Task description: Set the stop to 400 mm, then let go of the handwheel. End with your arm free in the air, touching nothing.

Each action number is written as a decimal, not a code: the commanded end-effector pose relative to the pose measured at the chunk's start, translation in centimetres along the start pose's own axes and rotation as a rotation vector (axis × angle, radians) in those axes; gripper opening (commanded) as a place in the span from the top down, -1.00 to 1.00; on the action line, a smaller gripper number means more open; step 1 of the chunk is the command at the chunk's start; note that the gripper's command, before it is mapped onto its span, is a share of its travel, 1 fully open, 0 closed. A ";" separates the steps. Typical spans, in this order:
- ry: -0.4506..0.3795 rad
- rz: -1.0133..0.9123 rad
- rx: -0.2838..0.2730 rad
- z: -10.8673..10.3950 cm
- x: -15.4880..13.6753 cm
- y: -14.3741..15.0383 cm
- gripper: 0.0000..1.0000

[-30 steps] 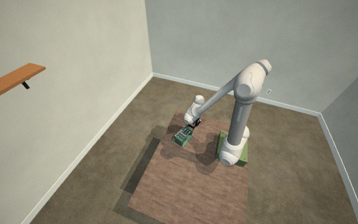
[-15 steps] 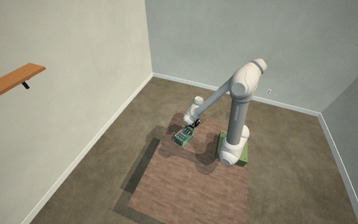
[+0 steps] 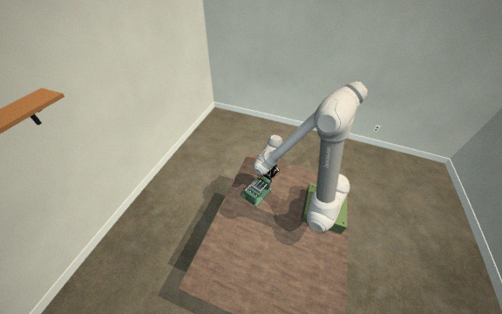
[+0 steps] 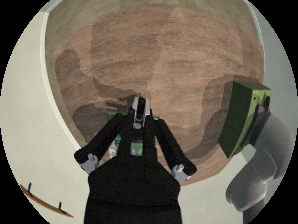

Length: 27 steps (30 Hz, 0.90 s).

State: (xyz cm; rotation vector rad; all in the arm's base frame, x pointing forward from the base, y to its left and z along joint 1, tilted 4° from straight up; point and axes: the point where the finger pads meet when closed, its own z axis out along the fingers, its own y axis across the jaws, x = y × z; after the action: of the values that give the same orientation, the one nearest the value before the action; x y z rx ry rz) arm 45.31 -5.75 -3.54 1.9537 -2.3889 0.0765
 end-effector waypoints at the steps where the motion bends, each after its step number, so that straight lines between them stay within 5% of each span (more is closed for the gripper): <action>1: 0.000 0.000 0.003 -0.1 0.0 -0.9 0.92; 27: 0.000 0.000 0.003 -4.1 0.0 -2.7 0.92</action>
State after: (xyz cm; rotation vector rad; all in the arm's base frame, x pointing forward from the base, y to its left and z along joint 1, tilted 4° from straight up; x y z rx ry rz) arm 48.18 -6.05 0.29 1.9557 -2.3907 0.0811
